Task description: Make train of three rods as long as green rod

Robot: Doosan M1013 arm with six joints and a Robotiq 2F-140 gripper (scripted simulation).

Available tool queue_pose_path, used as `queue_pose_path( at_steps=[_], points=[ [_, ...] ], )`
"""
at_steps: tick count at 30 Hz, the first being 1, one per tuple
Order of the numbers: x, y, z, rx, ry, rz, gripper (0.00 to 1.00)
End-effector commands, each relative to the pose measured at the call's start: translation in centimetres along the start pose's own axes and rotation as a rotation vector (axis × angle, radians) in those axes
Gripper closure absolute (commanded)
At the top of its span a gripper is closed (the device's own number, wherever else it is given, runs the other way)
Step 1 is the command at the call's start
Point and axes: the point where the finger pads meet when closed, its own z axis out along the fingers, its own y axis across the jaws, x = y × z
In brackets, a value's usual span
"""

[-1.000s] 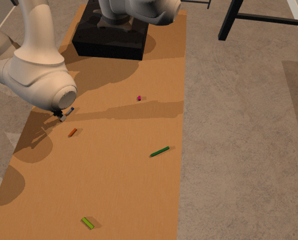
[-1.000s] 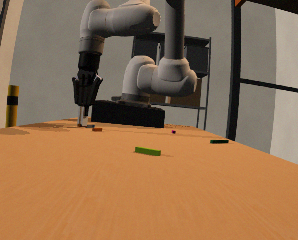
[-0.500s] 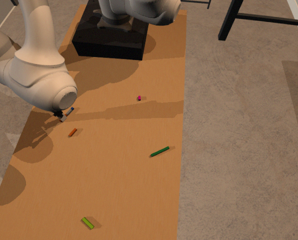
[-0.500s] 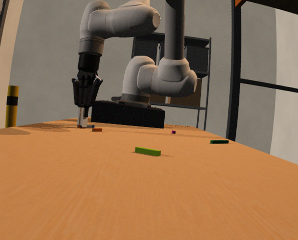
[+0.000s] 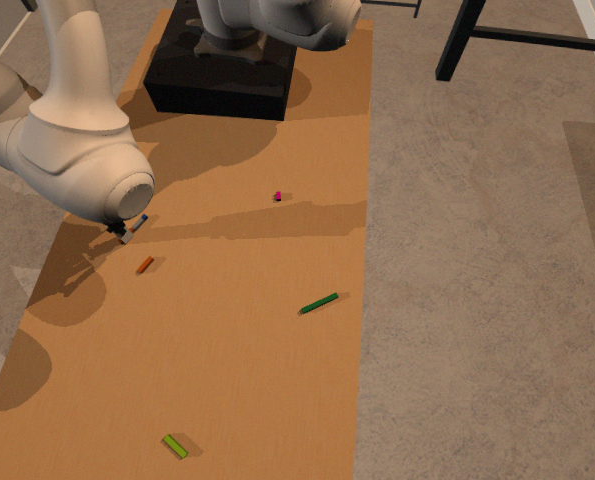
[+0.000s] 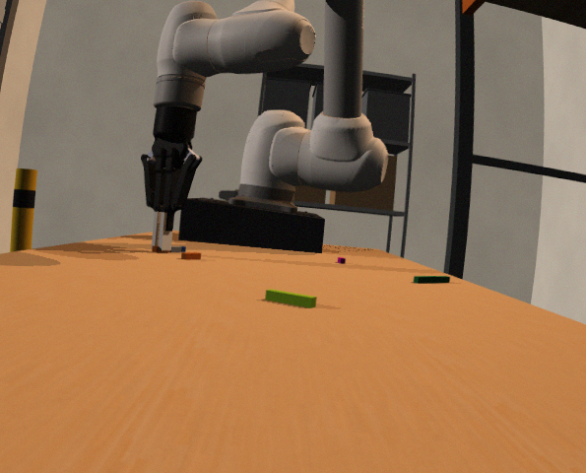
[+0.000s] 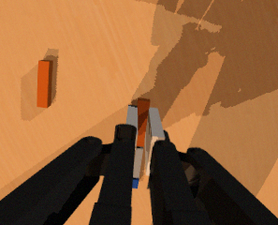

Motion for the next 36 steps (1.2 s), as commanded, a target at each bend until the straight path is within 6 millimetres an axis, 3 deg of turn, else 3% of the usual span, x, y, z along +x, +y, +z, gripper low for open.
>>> queue_pose_path(
  at_steps=[1,11,24,36],
  points=[
    [-0.39,-0.12,0.35,0.002,-0.003,-0.004,0.88],
    [-0.39,-0.12,0.35,0.002,-0.003,-0.004,0.88],
    [-0.39,-0.12,0.35,0.002,-0.003,-0.004,0.77],
    [-0.39,-0.12,0.33,0.002,-0.003,-0.004,0.77]
  ],
)
